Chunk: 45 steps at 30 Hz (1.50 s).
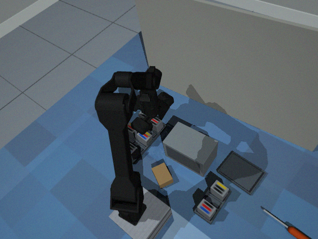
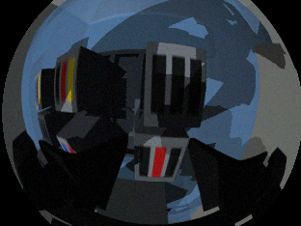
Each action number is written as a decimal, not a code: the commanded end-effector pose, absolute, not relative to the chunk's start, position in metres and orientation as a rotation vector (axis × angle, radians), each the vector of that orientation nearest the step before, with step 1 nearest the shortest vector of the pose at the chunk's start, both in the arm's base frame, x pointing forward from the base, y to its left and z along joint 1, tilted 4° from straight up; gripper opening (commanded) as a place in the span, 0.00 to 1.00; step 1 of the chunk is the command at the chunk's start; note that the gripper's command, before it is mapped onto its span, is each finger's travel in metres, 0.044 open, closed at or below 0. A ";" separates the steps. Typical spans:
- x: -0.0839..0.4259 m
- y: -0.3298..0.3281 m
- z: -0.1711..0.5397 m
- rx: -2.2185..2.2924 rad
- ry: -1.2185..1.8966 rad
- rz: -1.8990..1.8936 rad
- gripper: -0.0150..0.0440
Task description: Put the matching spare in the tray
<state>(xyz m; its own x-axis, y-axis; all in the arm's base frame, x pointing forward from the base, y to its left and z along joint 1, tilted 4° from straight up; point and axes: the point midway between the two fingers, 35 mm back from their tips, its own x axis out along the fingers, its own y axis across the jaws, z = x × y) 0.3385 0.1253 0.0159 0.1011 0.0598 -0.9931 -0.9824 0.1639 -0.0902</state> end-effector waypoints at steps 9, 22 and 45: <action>0.336 0.123 0.011 -1.087 1.178 1.052 0.76; 0.336 0.123 0.011 -1.087 1.178 1.052 0.76; 0.336 0.123 0.011 -1.087 1.178 1.052 0.76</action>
